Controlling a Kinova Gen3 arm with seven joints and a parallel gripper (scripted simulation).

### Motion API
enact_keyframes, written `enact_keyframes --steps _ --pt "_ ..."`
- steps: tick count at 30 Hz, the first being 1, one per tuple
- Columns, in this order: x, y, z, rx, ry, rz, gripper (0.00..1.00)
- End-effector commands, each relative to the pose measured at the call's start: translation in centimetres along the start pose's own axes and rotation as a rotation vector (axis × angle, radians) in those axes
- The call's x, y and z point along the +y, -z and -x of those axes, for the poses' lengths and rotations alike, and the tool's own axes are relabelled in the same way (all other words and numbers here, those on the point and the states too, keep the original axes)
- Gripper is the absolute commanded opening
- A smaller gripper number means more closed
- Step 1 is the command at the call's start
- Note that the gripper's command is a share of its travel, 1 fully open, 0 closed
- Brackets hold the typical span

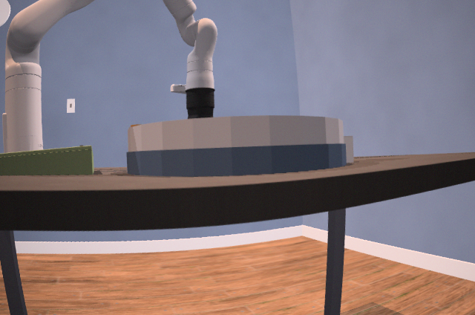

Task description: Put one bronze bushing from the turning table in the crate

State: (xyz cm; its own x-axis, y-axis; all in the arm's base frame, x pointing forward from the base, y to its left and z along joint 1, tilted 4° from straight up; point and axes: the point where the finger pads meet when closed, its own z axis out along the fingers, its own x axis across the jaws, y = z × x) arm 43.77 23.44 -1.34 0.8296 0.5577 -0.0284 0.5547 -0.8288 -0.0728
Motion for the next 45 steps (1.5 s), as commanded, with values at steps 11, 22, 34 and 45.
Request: enact_keyframes --steps 11,22,34,45 --pt "0.0 0.7 0.0 0.002 0.0 0.0 0.47" --pt "0.0 1.1 0.0 0.002 0.0 0.0 0.47" --pt "0.0 1.2 0.0 0.002 0.0 0.0 0.47" --pt "0.1 1.8 0.0 0.002 0.0 0.0 0.47"
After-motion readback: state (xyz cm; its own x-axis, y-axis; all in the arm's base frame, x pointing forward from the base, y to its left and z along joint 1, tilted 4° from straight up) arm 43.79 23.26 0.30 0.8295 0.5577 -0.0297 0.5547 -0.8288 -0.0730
